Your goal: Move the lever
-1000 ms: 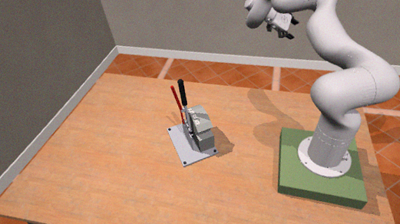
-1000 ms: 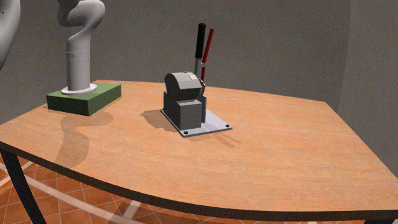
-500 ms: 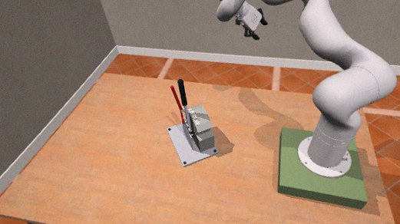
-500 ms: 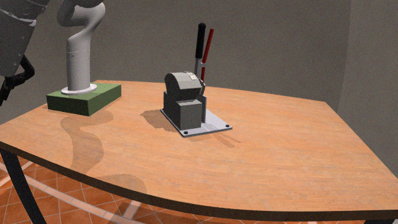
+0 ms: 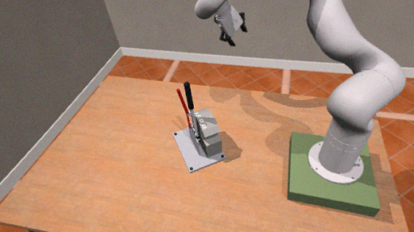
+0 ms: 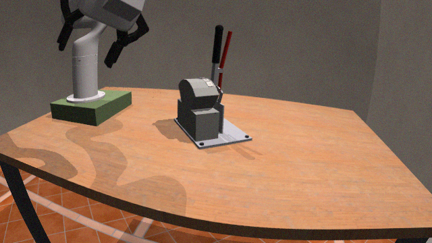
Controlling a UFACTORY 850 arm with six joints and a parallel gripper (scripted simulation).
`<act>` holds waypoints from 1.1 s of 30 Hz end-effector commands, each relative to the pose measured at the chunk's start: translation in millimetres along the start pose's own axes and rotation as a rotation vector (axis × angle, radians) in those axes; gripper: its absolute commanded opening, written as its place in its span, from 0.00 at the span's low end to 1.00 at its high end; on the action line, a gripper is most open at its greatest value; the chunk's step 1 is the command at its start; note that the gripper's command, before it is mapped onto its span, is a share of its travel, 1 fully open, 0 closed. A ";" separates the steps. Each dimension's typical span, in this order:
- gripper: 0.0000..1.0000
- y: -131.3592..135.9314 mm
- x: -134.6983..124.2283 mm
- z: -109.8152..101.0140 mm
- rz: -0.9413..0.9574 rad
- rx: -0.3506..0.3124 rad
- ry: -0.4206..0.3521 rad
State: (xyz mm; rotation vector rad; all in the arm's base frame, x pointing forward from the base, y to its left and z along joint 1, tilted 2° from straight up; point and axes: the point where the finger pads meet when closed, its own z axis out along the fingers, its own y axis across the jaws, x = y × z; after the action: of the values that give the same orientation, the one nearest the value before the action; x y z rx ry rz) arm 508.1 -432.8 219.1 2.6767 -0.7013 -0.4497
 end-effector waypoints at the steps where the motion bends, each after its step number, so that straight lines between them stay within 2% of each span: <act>1: 1.00 -57.3 -9.6 -43.3 0.053 0.065 0.063; 3: 1.00 -76.9 -14.4 -57.5 0.053 0.065 0.063; 4: 1.00 -91.6 -20.1 -66.0 0.094 0.129 0.097; 7: 1.00 -122.9 -29.8 -89.8 0.094 0.129 0.097; 8: 1.00 -135.5 -36.2 -96.7 0.131 0.190 0.122; 11: 1.00 -166.9 -49.3 -120.1 0.131 0.190 0.122; 12: 1.00 -178.8 -56.7 -126.8 0.163 0.246 0.138; 13: 1.00 -189.1 -61.9 -134.4 0.163 0.246 0.138; 15: 1.00 -189.1 -61.9 -134.4 0.163 0.246 0.138; 16: 1.00 -220.1 -80.7 -155.1 0.192 0.298 0.148; 18: 1.00 -233.9 -89.1 -165.2 0.192 0.298 0.148; 19: 1.00 -243.3 -96.8 -170.3 0.216 0.343 0.152; 20: 1.00 -253.8 -104.0 -177.6 0.216 0.343 0.152; 21: 1.00 -265.1 -113.2 -184.8 0.236 0.380 0.153; 23: 1.00 -283.7 -127.6 -197.9 0.236 0.380 0.153; 27: 1.00 -321.4 -163.1 -222.5 0.273 0.450 0.148; 30: 1.00 -348.0 -190.3 -240.3 0.283 0.469 0.145; 33: 1.00 -352.4 -194.7 -243.3 0.283 0.470 0.145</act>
State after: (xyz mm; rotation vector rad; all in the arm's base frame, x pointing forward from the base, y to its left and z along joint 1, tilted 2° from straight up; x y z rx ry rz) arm 585.1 -9.7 330.8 2.9209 -1.2290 -0.0326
